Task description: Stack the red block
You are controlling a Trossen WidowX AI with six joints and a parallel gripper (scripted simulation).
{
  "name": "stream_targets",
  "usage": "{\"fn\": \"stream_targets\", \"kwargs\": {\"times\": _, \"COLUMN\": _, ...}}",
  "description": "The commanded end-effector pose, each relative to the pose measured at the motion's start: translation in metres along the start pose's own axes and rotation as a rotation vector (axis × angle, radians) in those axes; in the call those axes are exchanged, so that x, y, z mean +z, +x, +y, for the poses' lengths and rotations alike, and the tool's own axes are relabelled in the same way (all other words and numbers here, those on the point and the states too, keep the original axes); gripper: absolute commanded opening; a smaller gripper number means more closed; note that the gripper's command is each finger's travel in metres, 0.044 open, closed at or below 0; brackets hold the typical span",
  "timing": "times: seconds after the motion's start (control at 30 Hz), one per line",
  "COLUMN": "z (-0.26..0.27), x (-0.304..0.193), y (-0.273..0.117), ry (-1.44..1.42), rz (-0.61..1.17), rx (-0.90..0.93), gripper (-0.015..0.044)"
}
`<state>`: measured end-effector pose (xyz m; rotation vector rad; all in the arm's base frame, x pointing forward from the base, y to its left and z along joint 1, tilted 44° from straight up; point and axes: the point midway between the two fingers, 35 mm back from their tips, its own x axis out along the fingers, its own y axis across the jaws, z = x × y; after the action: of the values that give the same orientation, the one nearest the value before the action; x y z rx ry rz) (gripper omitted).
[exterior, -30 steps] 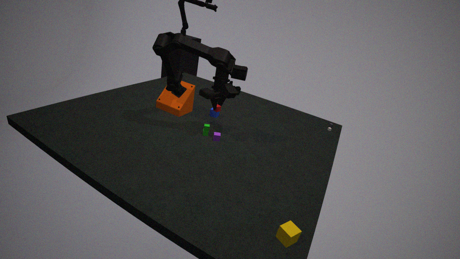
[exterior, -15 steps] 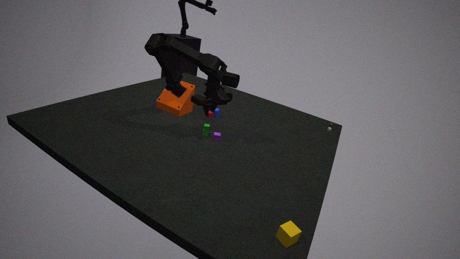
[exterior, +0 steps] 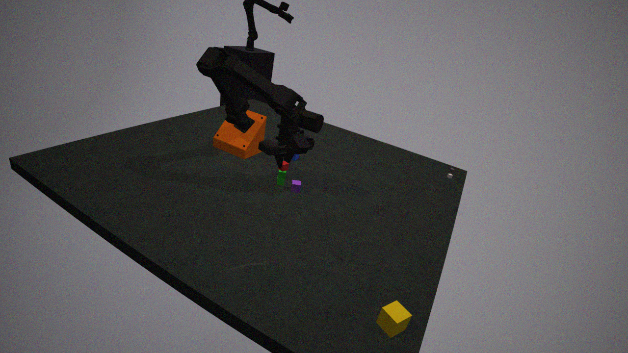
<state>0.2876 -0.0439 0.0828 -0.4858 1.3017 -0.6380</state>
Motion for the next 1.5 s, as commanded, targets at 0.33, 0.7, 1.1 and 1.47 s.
{"fn": "stream_targets", "kwargs": {"times": 0.33, "z": -0.0002, "x": -0.0001, "y": 0.0052, "ry": -0.007, "rz": -0.005, "rx": -0.005, "gripper": 0.0000}}
{"fn": "stream_targets", "kwargs": {"times": 0.7, "z": -0.0002, "x": 0.0000, "y": 0.0048, "ry": -0.007, "rz": -0.005, "rx": -0.005, "gripper": 0.0000}}
{"fn": "stream_targets", "kwargs": {"times": 1.1, "z": 0.0005, "x": -0.0005, "y": 0.0053, "ry": -0.004, "rz": -0.002, "rx": 0.000, "gripper": 0.0289}}
{"fn": "stream_targets", "kwargs": {"times": 1.47, "z": 0.0005, "x": -0.0005, "y": 0.0053, "ry": -0.004, "rz": -0.002, "rx": 0.000, "gripper": 0.0440}}
